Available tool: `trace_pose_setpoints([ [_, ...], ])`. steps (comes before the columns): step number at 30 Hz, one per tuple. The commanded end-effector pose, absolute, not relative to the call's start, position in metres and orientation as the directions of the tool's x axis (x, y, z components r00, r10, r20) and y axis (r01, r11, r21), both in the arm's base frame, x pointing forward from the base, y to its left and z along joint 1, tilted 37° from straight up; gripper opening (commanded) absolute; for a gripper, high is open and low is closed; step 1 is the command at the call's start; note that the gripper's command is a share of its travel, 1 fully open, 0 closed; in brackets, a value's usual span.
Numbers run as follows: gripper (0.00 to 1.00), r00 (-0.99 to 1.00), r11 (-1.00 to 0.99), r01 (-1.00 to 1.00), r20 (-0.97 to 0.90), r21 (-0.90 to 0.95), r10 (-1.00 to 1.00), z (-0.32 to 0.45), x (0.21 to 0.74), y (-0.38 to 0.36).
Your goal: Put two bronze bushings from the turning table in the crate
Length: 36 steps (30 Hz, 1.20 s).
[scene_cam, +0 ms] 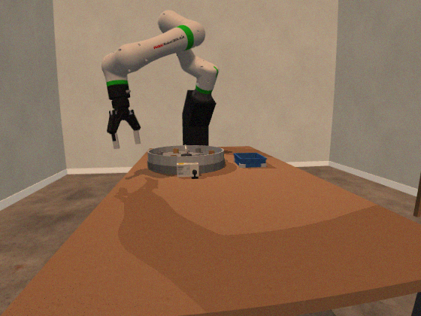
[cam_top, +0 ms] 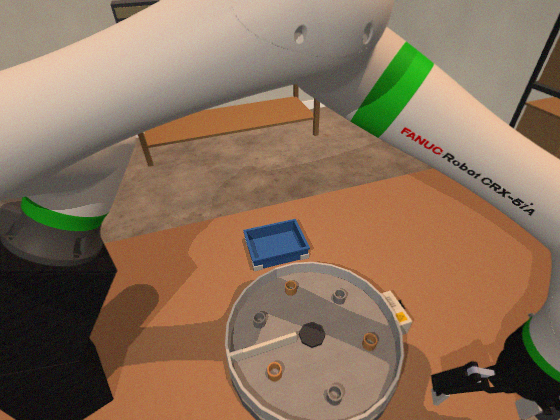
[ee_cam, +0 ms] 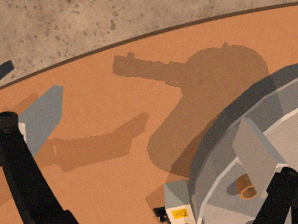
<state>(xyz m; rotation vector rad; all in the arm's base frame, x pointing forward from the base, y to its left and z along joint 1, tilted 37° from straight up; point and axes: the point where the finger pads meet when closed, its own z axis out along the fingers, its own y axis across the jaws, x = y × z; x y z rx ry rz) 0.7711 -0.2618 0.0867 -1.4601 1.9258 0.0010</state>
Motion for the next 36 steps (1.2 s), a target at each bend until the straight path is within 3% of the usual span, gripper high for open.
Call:
trace_pose_setpoints([
  [1,1.0,-0.11,0.362,-0.842,-0.529,-0.4,-0.842,0.087,0.771,-0.262],
  [21,1.0,-0.103,0.355,-0.842,-0.525,-0.406,-0.845,0.087,0.767,-0.259],
  [36,1.0,0.027,0.215,-0.84,-0.433,-0.499,-0.901,0.076,0.665,-0.193],
])
